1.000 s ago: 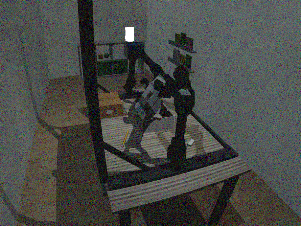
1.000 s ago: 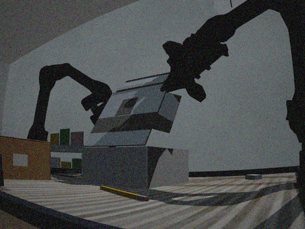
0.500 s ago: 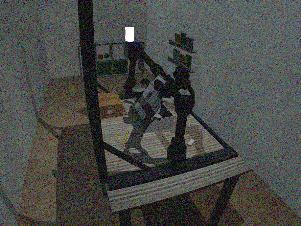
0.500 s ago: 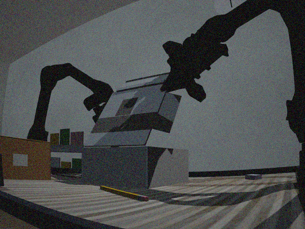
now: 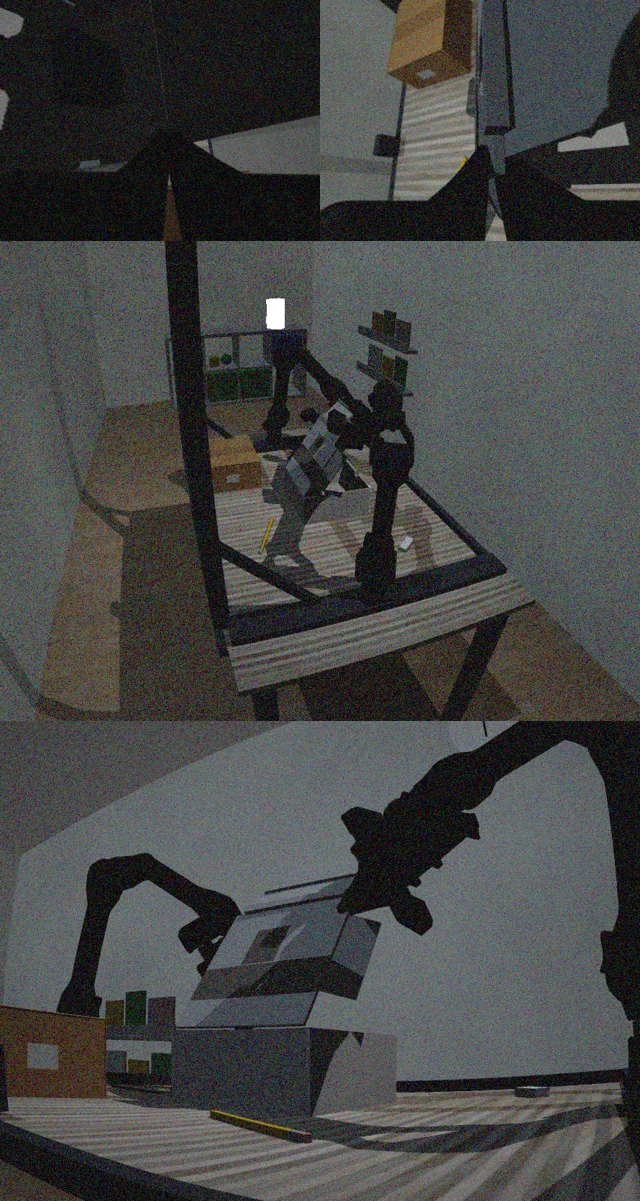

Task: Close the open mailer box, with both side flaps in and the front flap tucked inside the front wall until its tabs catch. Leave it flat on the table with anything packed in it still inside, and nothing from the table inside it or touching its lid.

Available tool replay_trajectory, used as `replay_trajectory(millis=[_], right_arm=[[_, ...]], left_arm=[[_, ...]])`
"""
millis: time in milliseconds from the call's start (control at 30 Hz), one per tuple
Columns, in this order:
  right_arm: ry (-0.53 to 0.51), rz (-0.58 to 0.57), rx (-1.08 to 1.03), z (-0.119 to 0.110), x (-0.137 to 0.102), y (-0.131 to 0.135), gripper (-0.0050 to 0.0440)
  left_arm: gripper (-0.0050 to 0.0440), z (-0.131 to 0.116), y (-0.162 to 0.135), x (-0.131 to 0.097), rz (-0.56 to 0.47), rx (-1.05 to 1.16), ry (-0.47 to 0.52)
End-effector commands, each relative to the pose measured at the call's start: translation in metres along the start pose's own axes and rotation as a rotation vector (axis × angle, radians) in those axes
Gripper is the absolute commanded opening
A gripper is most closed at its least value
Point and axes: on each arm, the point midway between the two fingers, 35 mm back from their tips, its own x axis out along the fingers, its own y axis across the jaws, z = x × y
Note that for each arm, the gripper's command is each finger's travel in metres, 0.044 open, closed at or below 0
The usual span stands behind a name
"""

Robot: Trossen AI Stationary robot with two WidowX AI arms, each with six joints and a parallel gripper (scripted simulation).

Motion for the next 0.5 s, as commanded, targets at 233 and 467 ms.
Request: replay_trajectory(millis=[233,467], right_arm=[[-0.029,0.001,-0.037,0.007,-0.006,0.009,-0.0050],[-0.029,0.001,-0.037,0.007,-0.006,0.009,-0.0050]], left_arm=[[-0.0050,0.022,-0.007,0.000,0.006,0.065,-0.025],[-0.0050,0.013,-0.011,-0.004,0.006,0.070,-0.030]])
